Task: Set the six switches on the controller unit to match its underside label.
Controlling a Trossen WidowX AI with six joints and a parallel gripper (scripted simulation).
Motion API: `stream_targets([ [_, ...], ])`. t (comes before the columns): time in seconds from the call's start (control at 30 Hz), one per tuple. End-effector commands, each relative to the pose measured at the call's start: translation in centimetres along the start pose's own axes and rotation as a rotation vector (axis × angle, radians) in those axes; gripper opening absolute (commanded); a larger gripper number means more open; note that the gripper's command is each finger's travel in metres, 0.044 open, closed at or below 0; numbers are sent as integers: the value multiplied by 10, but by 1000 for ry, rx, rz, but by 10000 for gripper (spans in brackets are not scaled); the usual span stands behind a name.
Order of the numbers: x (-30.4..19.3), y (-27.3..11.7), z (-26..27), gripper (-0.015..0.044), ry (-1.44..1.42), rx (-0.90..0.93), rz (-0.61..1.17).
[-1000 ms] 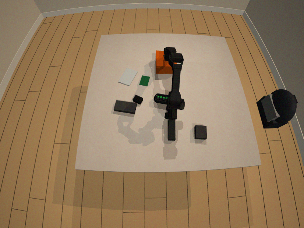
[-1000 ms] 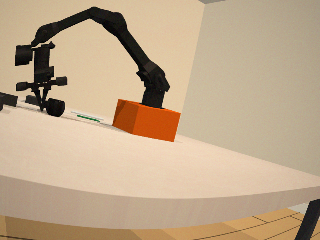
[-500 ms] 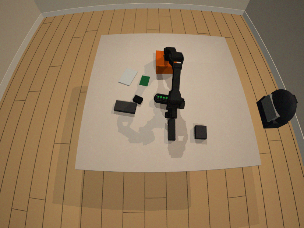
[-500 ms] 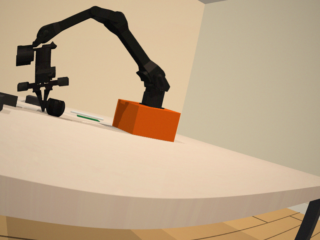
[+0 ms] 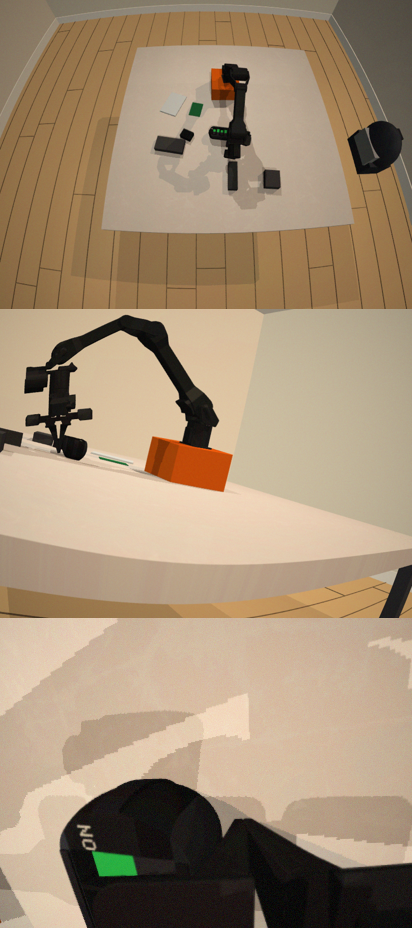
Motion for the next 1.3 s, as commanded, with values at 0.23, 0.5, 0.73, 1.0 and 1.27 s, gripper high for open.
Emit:
stream_targets([
  [0.23, -3, 5, 14, 0, 7, 10, 4],
  [0.5, 0, -18, 5, 0, 3, -1, 0],
  [0.73, 0, -57, -4, 0, 7, 7, 4],
  [1.0, -22, -59, 3, 0, -21, -68, -33],
  [1.27, -55, -57, 21, 0, -61, -183, -71],
])
Point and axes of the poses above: the point midway between the two fingers, 35 mm back from their tips, its own y axis out along the fingers, its own z axis across the jaws, x = y × z, the point moved 4 cm from there along -y, back along the fingers, and after that the axes turned 8 degrees about y, right-handed, at the moved point
